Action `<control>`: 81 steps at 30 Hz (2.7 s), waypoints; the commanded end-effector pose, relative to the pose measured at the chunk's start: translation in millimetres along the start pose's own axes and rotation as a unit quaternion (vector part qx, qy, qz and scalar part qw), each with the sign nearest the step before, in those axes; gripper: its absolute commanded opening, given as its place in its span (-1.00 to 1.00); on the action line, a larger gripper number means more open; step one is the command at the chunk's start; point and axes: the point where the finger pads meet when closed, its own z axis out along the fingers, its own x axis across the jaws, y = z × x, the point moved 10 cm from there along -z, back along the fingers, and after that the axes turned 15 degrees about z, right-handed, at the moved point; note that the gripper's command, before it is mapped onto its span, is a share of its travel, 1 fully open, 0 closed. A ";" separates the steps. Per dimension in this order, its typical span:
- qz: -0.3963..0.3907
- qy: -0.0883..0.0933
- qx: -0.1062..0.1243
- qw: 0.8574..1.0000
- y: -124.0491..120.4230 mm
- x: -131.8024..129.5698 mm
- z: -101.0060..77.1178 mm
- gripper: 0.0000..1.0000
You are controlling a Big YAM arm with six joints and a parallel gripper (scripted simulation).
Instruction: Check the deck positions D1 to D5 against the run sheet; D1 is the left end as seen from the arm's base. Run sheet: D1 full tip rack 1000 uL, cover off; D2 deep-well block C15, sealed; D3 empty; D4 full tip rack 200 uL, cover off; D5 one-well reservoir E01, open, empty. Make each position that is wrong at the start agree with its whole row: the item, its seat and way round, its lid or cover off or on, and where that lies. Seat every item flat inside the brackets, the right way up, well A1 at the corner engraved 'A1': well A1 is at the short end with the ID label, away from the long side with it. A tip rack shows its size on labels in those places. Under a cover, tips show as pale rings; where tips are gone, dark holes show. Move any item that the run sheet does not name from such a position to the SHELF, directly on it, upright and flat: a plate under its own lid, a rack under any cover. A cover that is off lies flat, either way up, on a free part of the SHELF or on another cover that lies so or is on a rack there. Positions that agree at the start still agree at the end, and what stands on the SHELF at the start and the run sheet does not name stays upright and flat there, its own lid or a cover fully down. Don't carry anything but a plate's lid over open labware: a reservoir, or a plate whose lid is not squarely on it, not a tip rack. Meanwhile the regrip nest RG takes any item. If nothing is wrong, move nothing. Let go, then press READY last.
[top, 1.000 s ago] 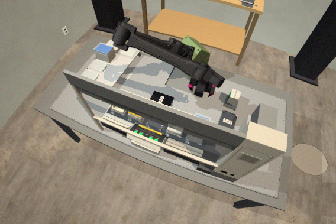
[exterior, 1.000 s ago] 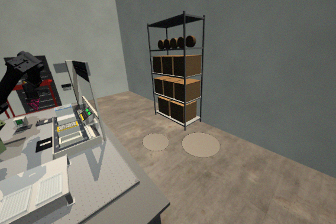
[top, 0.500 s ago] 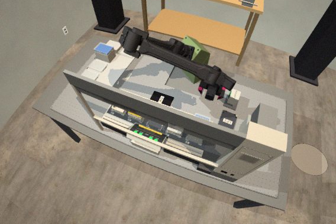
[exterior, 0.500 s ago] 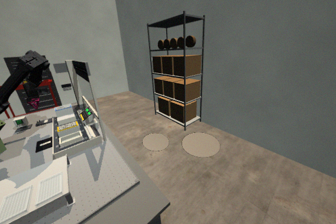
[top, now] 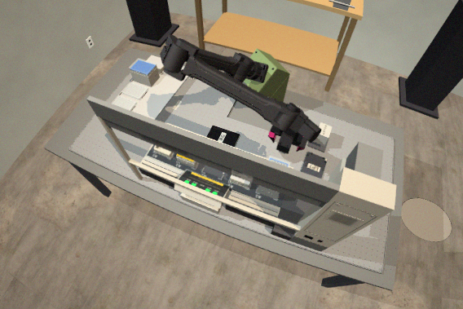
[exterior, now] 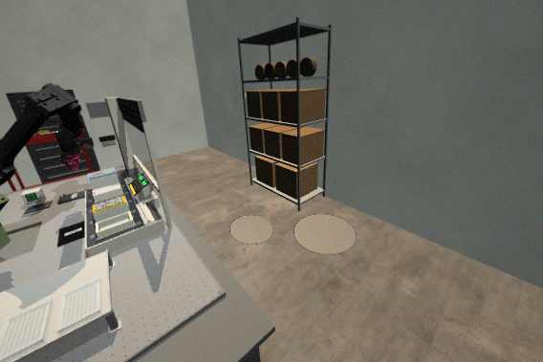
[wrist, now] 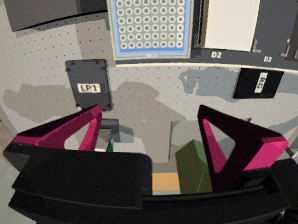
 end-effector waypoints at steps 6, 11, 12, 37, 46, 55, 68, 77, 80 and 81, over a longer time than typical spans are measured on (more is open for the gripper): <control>-0.005 0.003 -0.001 1.000 44.8 11.5 -2.5 1.00; -0.007 0.001 -0.001 1.000 67.9 18.7 -1.2 1.00; -0.008 0.000 -0.001 1.000 72.1 20.4 -0.5 1.00; -0.022 -0.010 0.004 1.000 98.9 28.5 9.0 1.00; -0.022 -0.010 0.004 1.000 98.9 28.5 9.0 1.00; -0.022 -0.010 0.004 1.000 98.9 28.5 9.0 1.00; -0.022 -0.010 0.004 1.000 98.9 28.5 9.0 1.00; -0.022 -0.010 0.004 1.000 98.9 28.5 9.0 1.00; -0.022 -0.010 0.004 1.000 98.9 28.5 9.0 1.00; -0.022 -0.010 0.004 1.000 98.9 28.5 9.0 1.00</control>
